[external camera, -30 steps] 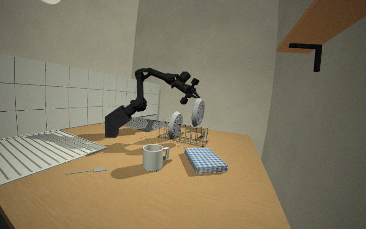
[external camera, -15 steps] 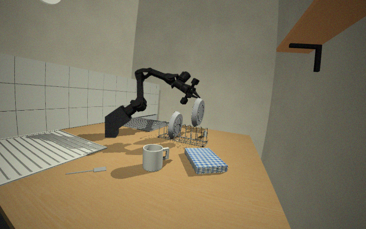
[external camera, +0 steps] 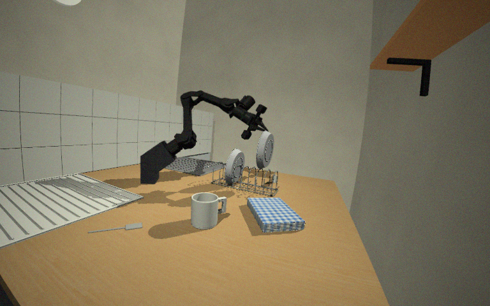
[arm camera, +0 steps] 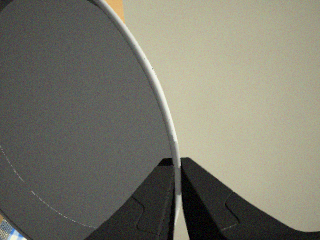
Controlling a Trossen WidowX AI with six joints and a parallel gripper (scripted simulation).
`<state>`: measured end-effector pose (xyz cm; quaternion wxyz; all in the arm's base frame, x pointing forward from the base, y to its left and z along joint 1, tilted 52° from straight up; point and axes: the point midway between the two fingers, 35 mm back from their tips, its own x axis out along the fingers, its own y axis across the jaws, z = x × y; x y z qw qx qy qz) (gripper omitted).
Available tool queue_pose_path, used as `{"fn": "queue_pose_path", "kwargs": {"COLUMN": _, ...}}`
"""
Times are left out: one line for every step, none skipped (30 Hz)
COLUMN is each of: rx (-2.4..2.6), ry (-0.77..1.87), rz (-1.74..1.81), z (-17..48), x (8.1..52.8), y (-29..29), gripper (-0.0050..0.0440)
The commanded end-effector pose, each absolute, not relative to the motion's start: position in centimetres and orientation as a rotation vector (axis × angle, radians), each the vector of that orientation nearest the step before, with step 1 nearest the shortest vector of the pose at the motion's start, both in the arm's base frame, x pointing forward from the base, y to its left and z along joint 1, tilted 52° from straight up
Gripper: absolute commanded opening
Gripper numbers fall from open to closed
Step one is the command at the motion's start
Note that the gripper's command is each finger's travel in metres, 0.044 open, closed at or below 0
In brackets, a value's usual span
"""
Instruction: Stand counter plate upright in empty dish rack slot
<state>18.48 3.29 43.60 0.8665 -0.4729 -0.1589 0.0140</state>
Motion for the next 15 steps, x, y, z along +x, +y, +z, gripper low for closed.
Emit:
{"fn": "queue_pose_path", "kwargs": {"rx": -0.992, "ry": -0.34, "rz": 0.015, "z": 43.97, "x": 18.2, "y": 3.13, "gripper": 0.0}}
{"fn": "queue_pose_path", "kwargs": {"rx": -0.992, "ry": -0.34, "rz": 0.015, "z": 43.97, "x": 18.2, "y": 3.13, "gripper": 0.0}}
{"fn": "queue_pose_path", "kwargs": {"rx": -0.992, "ry": -0.34, "rz": 0.015, "z": 43.97, "x": 18.2, "y": 3.13, "gripper": 0.0}}
{"fn": "queue_pose_path", "kwargs": {"rx": -0.992, "ry": -0.34, "rz": 0.015, "z": 43.97, "x": 18.2, "y": 3.13, "gripper": 0.0}}
{"fn": "queue_pose_path", "kwargs": {"rx": -0.992, "ry": -0.34, "rz": 0.015, "z": 43.97, "x": 18.2, "y": 3.13, "gripper": 0.0}}
{"fn": "queue_pose_path", "kwargs": {"rx": -0.992, "ry": -0.34, "rz": 0.015, "z": 43.97, "x": 18.2, "y": 3.13, "gripper": 0.0}}
{"fn": "queue_pose_path", "kwargs": {"rx": -0.992, "ry": -0.34, "rz": 0.015, "z": 43.97, "x": 18.2, "y": 3.13, "gripper": 0.0}}
{"fn": "queue_pose_path", "kwargs": {"rx": -0.992, "ry": -0.34, "rz": 0.015, "z": 43.97, "x": 18.2, "y": 3.13, "gripper": 0.0}}
{"fn": "queue_pose_path", "kwargs": {"rx": -0.992, "ry": -0.34, "rz": 0.015, "z": 43.97, "x": 18.2, "y": 3.13, "gripper": 0.0}}
{"fn": "queue_pose_path", "kwargs": {"rx": -0.992, "ry": -0.34, "rz": 0.015, "z": 43.97, "x": 18.2, "y": 3.13, "gripper": 0.0}}
{"fn": "queue_pose_path", "kwargs": {"rx": -0.992, "ry": -0.34, "rz": 0.015, "z": 43.97, "x": 18.2, "y": 3.13, "gripper": 0.0}}
{"fn": "queue_pose_path", "kwargs": {"rx": -0.992, "ry": -0.34, "rz": 0.015, "z": 43.97, "x": 18.2, "y": 3.13, "gripper": 0.0}}
{"fn": "queue_pose_path", "kwargs": {"rx": -0.992, "ry": -0.34, "rz": 0.015, "z": 43.97, "x": 18.2, "y": 3.13, "gripper": 0.0}}
{"fn": "queue_pose_path", "kwargs": {"rx": -0.992, "ry": -0.34, "rz": 0.015, "z": 43.97, "x": 18.2, "y": 3.13, "gripper": 0.0}}
{"fn": "queue_pose_path", "kwargs": {"rx": -0.992, "ry": -0.34, "rz": 0.015, "z": 43.97, "x": 18.2, "y": 3.13, "gripper": 0.0}}
